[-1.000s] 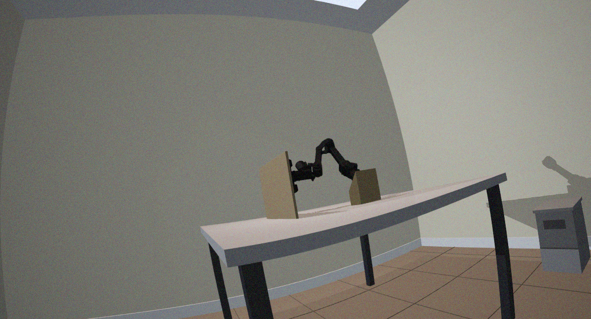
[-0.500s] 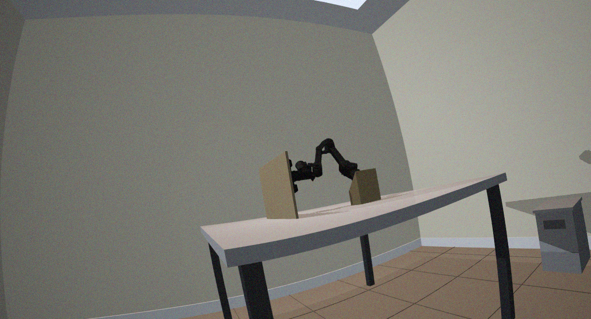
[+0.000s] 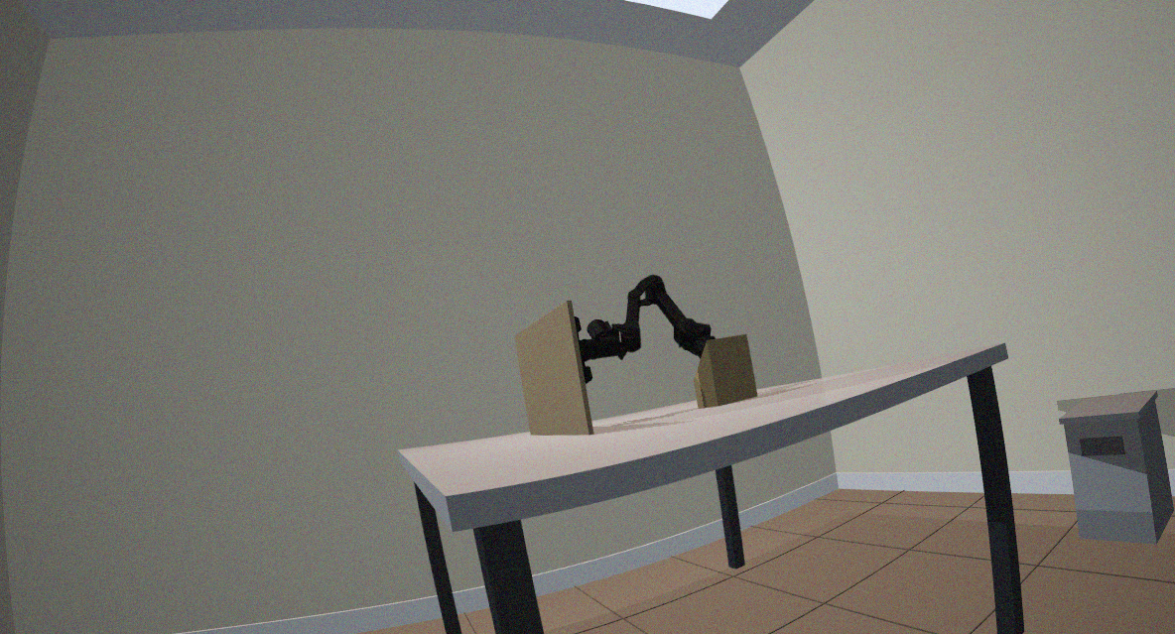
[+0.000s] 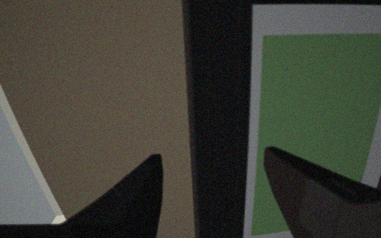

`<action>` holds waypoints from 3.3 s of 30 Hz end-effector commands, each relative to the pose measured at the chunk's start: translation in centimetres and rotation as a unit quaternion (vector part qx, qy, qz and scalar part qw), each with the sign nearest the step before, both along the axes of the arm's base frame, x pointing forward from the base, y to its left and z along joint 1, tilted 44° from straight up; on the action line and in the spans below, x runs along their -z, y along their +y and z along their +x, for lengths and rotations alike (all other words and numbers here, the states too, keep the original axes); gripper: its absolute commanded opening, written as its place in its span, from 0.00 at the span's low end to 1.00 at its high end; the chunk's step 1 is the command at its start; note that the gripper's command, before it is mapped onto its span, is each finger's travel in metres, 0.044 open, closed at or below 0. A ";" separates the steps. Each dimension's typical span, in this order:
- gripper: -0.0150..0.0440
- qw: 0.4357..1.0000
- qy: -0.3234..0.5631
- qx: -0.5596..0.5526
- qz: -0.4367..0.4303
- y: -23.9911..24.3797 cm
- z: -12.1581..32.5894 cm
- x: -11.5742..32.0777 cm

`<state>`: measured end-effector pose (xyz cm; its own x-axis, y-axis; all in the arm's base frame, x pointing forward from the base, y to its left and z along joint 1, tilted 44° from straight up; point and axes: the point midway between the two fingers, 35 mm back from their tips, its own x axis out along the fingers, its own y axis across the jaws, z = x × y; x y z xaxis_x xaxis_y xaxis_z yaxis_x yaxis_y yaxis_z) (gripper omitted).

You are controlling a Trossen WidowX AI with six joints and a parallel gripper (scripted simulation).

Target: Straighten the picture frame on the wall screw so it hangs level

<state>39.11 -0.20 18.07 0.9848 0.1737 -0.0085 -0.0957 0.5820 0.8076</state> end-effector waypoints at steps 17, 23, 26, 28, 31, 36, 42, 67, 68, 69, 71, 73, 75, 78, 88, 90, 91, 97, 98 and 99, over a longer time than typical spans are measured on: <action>0.44 1.000 -0.001 0.001 0.000 0.0 0.1 -0.1; 0.37 1.000 -0.001 0.001 0.000 0.0 0.1 -0.1; 0.25 1.000 -0.001 0.001 0.000 0.0 0.1 -0.1; 0.25 1.000 -0.001 0.001 0.000 0.0 0.1 -0.1; 0.25 1.000 -0.001 0.001 0.000 0.0 0.0 -0.1; 0.25 1.000 -0.001 0.001 0.001 0.0 0.0 -0.1; 0.25 1.000 -0.001 0.001 0.001 0.2 0.0 -0.2; 0.25 1.000 -0.001 0.001 0.001 0.7 -0.1 -0.9; 0.25 1.000 -0.001 0.001 0.001 0.7 -0.1 -0.9; 0.25 1.000 -0.001 0.001 0.001 0.7 -0.1 -1.0; 0.25 1.000 -0.001 0.001 0.001 0.7 -0.1 -1.0; 0.25 1.000 -0.001 0.001 0.001 0.7 -0.1 -1.0; 0.25 1.000 -0.001 0.001 0.001 0.7 -0.1 -1.0; 0.25 1.000 -0.001 0.001 0.001 0.7 -0.1 -1.0; 0.25 1.000 -0.001 0.001 0.001 0.6 -0.1 -0.9; 0.25 1.000 -0.001 0.001 0.001 0.6 -0.1 -0.9; 0.25 1.000 -0.001 0.001 0.001 0.6 -0.1 -0.9; 0.25 1.000 -0.001 0.001 0.001 0.7 -0.1 -0.9; 0.25 1.000 -0.001 0.001 0.001 0.7 -0.1 -0.9; 0.25 1.000 -0.001 0.001 0.001 0.7 -0.1 -0.9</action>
